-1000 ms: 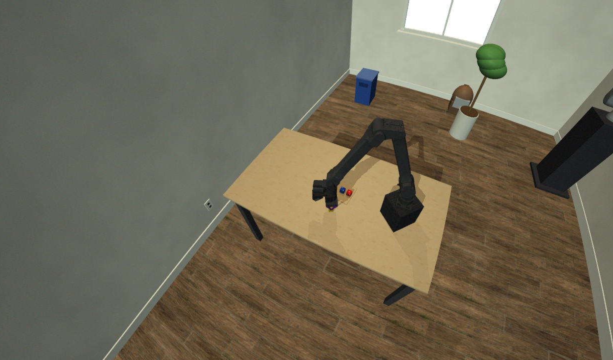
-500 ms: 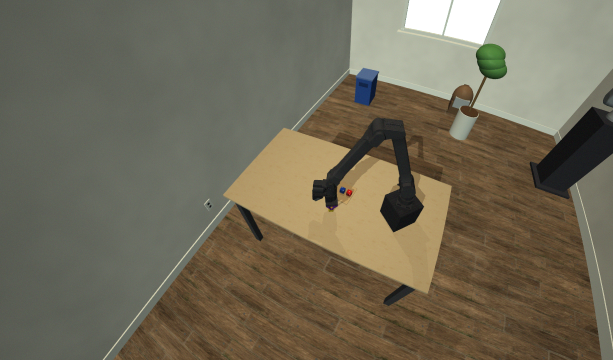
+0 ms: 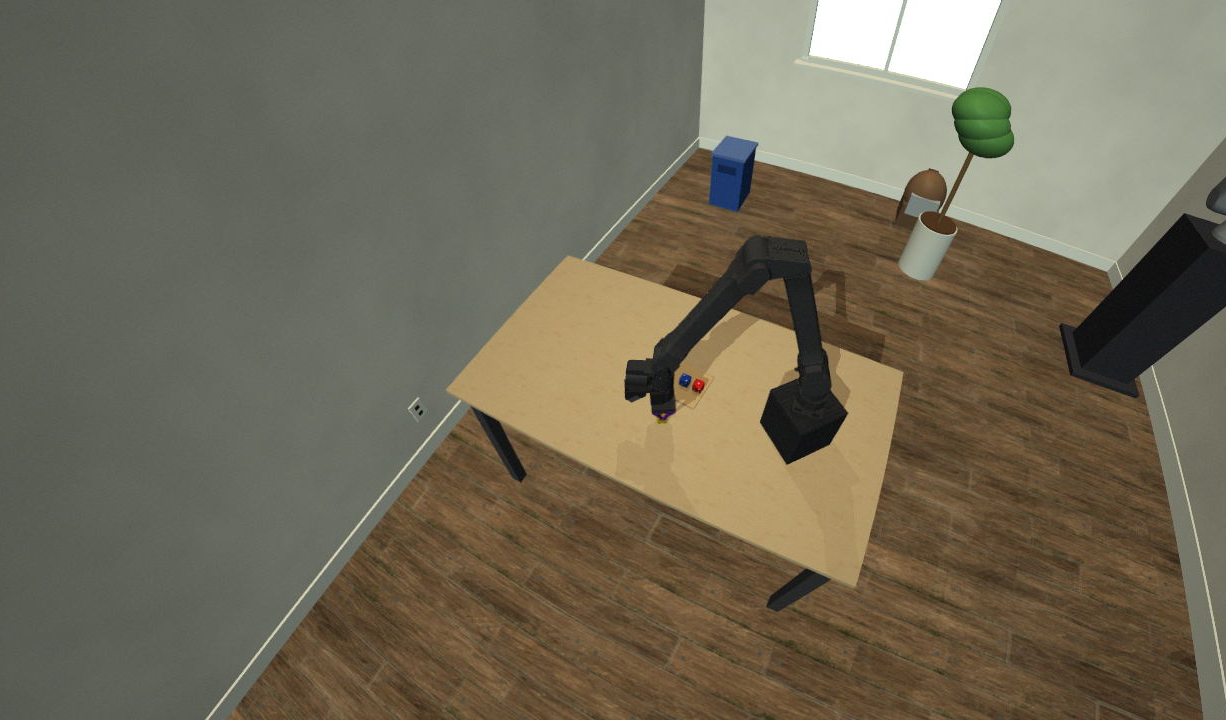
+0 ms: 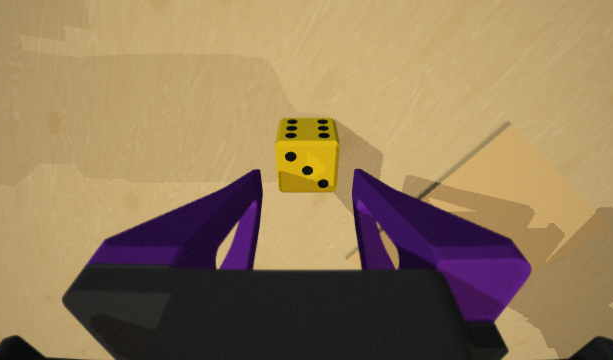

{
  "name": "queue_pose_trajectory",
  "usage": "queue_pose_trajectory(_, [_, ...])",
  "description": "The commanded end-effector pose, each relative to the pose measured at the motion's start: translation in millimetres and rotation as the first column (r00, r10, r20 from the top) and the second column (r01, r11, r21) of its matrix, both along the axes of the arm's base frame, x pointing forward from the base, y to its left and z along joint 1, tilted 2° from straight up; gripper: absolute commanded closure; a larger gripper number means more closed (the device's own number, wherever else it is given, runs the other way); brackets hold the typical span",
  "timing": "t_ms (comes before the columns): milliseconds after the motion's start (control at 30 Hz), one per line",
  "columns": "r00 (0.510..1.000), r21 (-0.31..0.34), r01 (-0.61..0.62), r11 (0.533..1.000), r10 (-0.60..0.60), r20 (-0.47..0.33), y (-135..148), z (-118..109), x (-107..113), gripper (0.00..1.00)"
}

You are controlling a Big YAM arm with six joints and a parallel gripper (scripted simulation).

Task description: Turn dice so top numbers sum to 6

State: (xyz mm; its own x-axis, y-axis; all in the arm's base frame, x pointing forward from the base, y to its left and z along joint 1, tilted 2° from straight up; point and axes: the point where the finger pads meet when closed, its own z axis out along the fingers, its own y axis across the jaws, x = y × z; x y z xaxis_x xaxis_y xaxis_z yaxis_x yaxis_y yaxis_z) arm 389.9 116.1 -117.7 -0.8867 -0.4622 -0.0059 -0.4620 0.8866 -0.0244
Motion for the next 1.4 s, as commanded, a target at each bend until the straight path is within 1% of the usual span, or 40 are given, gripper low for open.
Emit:
queue_pose_trajectory(0, [0.999,0.015,-0.001,1.0,0.0,0.052,3.9,12.1,22.9,0.55])
queue_pose_trajectory(900, [0.999,0.015,-0.001,1.0,0.0,0.054,4.9,12.2,25.7,0.55])
queue_pose_trajectory(933, [0.999,0.012,0.0,1.0,0.0,0.044,3.3,9.9,20.5,0.55])
queue_pose_trajectory(967, [0.999,0.012,0.0,1.0,0.0,0.042,3.2,9.5,20.0,0.55])
queue_pose_trajectory(1367, [0.999,0.012,0.0,1.0,0.0,0.042,3.5,9.5,20.9,0.55])
